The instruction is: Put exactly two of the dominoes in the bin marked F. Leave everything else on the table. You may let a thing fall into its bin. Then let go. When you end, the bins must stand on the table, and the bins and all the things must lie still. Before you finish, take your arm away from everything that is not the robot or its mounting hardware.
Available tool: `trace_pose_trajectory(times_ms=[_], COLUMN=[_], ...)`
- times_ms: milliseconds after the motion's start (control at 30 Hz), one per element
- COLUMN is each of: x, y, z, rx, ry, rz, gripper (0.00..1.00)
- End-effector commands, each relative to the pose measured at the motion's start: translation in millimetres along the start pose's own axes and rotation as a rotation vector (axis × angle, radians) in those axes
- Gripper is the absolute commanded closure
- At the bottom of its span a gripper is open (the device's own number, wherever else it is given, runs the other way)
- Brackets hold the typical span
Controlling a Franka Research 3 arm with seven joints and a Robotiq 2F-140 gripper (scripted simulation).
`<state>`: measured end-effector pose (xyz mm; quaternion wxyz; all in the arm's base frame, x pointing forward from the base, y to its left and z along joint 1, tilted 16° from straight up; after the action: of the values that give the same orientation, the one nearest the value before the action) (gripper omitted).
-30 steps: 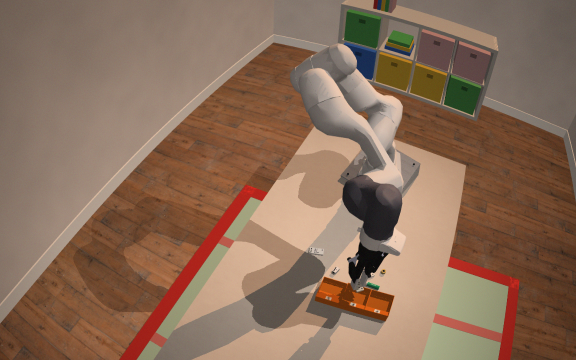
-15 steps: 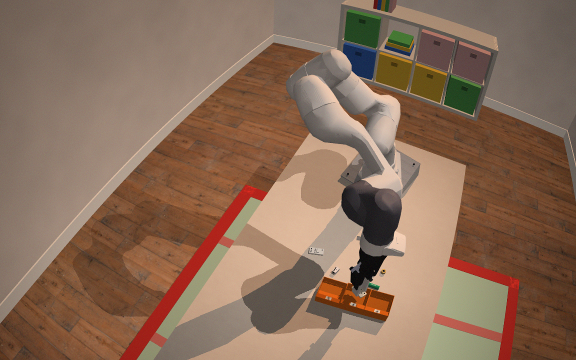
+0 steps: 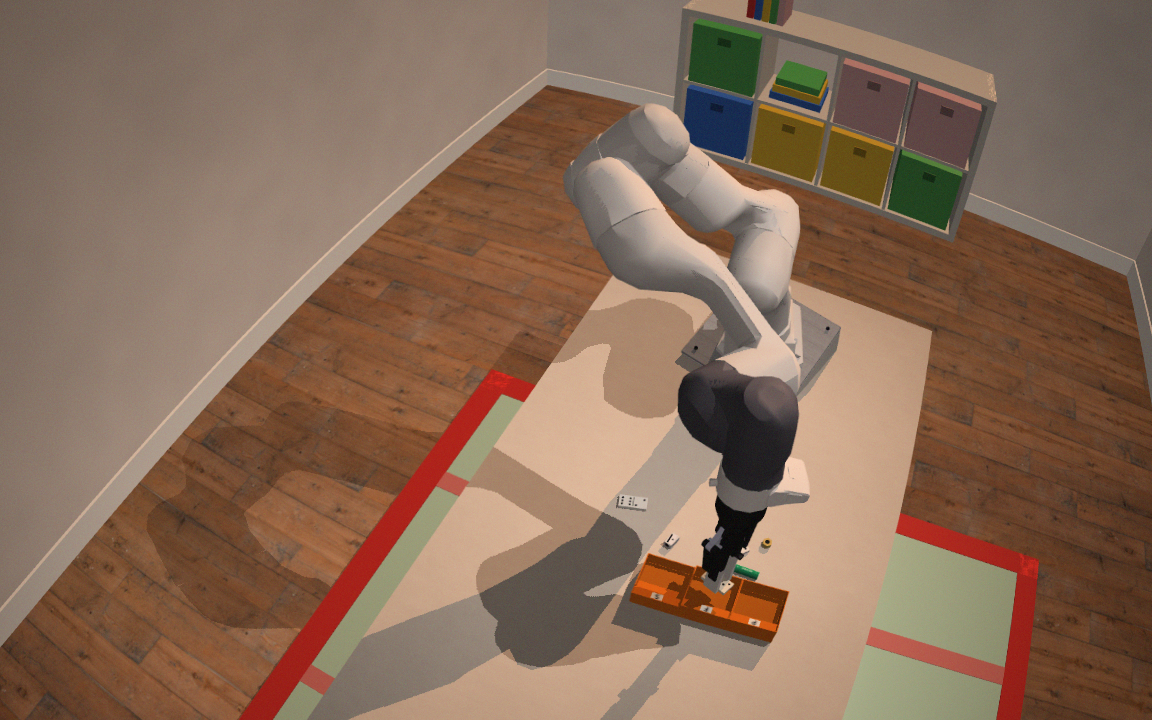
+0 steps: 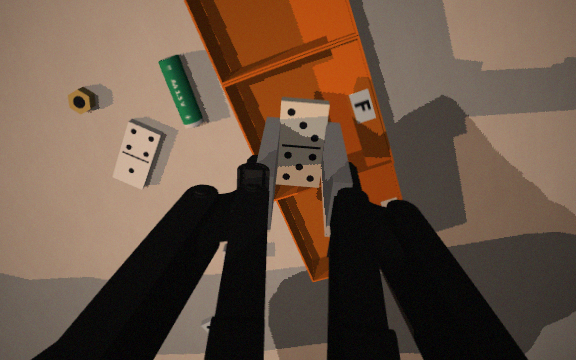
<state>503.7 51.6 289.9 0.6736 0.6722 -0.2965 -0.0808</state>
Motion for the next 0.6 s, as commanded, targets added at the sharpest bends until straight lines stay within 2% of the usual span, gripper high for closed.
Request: trace_pose_trajectory(times_ms=[0,567], x=[2.1,3.0], y=[-1.0,-1.1], z=[2.8,1.0], rx=[-0.012,-0.032], ry=[0.156,0.411], rz=[-0.01,-0.025], gripper=[0.87,0.87])
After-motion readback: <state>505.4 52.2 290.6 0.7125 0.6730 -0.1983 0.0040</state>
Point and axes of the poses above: the point where the finger pads meet when closed, its own y axis back along the fingers, its own x axis across the jaws, z = x × y, the point moved 10 cm from there along y, back along the fingers, and after that the axes turned 4 degrees about -y, right-handed, at the moved point
